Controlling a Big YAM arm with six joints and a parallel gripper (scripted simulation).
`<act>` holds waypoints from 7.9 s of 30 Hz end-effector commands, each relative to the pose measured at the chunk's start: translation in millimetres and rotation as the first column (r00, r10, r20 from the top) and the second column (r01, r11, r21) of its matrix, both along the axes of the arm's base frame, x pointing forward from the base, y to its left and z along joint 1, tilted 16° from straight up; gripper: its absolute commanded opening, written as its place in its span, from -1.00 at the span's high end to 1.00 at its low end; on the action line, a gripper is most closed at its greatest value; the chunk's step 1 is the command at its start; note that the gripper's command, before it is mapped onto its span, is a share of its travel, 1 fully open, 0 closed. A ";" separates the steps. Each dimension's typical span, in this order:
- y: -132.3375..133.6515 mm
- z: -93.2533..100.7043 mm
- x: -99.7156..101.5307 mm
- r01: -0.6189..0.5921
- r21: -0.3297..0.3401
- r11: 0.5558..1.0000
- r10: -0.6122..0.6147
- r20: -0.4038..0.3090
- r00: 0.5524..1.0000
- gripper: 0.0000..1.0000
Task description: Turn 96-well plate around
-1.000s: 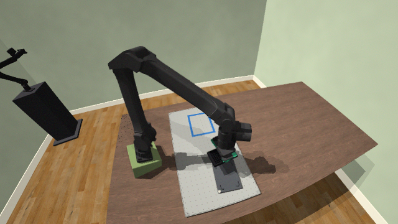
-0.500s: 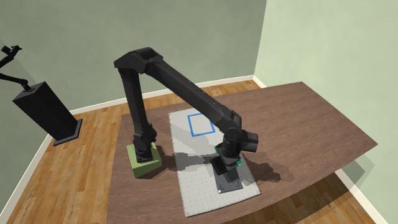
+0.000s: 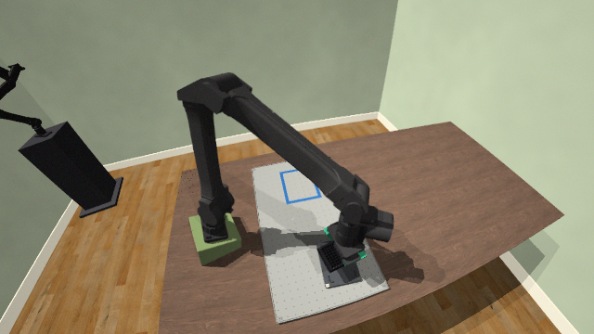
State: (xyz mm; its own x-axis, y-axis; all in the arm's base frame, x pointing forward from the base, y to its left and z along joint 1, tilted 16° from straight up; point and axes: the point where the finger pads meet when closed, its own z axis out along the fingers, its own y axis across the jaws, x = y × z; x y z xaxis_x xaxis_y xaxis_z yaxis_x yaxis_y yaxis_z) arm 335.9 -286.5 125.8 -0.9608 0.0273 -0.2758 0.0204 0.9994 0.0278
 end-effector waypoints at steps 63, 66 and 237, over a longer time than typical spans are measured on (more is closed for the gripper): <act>-2.5 13.9 -2.6 0.930 0.258 -0.261 -0.924 -0.344 -0.164 1.00; -2.4 13.8 -2.7 0.926 0.257 -0.276 -0.920 -0.348 -0.178 1.00; 2.1 -75.6 29.6 0.933 0.249 -0.261 -0.922 -0.352 -0.164 1.00</act>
